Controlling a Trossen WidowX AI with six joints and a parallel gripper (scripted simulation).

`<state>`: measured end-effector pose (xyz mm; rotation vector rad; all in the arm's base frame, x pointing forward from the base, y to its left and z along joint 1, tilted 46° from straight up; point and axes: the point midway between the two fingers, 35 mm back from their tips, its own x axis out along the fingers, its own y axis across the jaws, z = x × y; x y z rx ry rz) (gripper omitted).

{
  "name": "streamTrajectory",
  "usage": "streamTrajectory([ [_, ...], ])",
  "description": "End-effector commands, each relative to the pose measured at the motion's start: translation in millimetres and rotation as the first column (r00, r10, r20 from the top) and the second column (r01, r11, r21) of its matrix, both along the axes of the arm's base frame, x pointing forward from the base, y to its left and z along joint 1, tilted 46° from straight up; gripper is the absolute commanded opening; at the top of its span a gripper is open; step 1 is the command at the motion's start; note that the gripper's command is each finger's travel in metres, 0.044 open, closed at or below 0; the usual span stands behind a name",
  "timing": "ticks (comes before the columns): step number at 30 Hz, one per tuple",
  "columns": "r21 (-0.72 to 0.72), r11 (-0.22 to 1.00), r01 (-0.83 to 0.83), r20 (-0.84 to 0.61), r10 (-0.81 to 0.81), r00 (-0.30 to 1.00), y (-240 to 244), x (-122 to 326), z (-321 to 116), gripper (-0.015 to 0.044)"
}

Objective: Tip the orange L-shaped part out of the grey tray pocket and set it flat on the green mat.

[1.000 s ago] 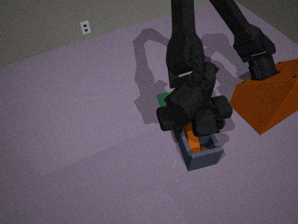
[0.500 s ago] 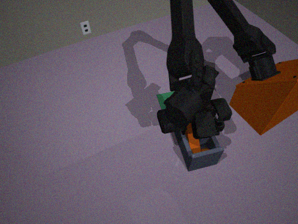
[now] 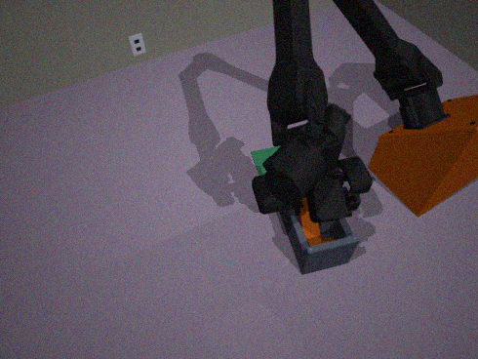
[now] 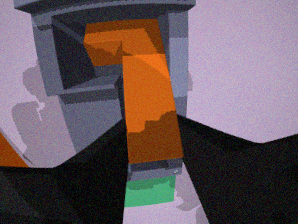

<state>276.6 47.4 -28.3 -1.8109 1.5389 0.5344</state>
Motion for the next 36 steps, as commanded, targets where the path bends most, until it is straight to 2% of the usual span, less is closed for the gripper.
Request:
streamTrajectory([
  [1, 0.001, 1.0, 0.001, 0.002, -0.001, 1.0, 0.0, 0.2, 0.2, 0.0],
  [36, -0.006, 1.0, -0.002, -0.011, 0.002, 1.0, 35.3, -11.9, 34.6, 0.0],
])
